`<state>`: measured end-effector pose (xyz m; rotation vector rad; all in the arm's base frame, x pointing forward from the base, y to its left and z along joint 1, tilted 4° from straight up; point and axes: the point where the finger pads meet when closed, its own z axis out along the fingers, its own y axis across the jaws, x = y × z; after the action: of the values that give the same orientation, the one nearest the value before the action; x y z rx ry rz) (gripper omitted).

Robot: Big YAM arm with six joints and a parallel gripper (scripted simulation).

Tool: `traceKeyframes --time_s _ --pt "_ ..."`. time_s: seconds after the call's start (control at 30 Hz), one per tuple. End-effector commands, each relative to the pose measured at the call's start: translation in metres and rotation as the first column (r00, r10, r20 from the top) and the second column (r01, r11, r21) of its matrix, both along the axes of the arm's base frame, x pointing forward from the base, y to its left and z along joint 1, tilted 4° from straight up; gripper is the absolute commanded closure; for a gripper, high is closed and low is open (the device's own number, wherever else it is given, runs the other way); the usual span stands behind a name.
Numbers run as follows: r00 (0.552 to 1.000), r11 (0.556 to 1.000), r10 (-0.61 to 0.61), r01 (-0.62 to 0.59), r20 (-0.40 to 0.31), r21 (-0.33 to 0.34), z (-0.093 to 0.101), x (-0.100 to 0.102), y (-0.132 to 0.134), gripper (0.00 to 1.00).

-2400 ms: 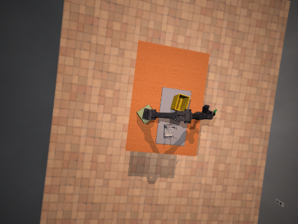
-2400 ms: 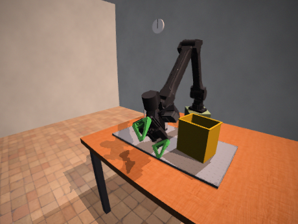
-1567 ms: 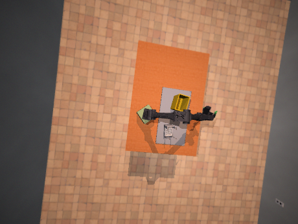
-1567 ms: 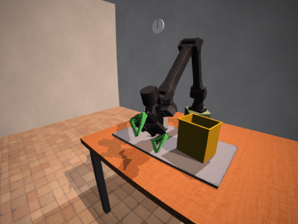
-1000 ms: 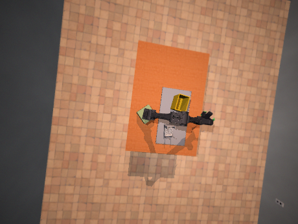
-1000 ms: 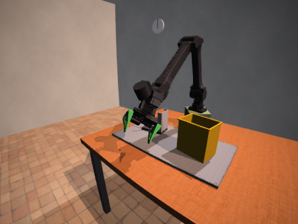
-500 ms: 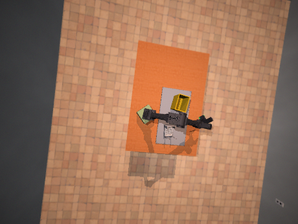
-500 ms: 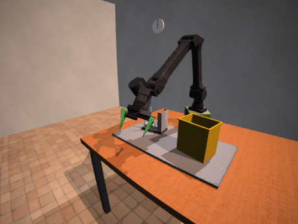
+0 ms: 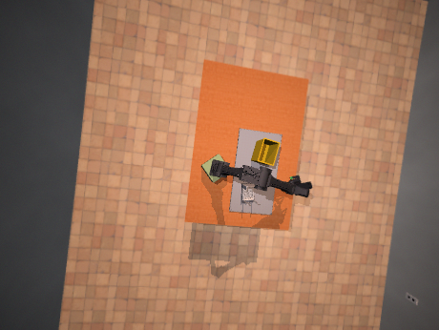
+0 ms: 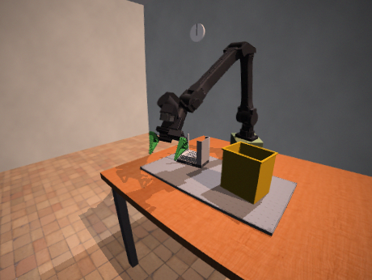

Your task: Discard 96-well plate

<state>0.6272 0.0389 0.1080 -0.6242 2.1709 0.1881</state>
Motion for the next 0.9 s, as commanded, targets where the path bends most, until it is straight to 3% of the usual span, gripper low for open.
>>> traceKeyframes --time_s 0.0,0.13,0.4,0.43,0.5,0.63,0.7,0.73,0.77,0.87 --pt "0.995 0.993 -0.097 0.099 -0.024 0.060 0.030 -0.002 -0.018 0.00" --pt "0.979 0.979 -0.173 0.183 -0.106 0.089 0.023 -0.018 -0.033 0.00" --pt "0.948 0.951 -0.261 0.285 -0.180 0.117 0.026 -0.031 -0.053 0.00" --pt "0.927 0.942 -0.282 0.316 -0.249 0.112 -0.002 -0.039 -0.056 0.00" --pt "0.912 0.923 -0.324 0.363 -0.252 0.128 0.020 -0.045 -0.063 0.00" --pt "0.879 0.896 -0.370 0.423 -0.299 0.134 0.018 -0.060 -0.077 0.00" --pt "0.860 0.871 -0.410 0.468 -0.304 0.149 0.036 -0.054 -0.086 0.00" --pt "0.843 0.857 -0.428 0.493 -0.326 0.150 0.035 -0.058 -0.089 0.00" --pt "0.828 0.854 -0.428 0.501 -0.362 0.138 0.017 -0.075 -0.090 0.00" --pt "0.775 0.807 -0.481 0.574 -0.409 0.138 0.021 -0.084 -0.099 0.00"
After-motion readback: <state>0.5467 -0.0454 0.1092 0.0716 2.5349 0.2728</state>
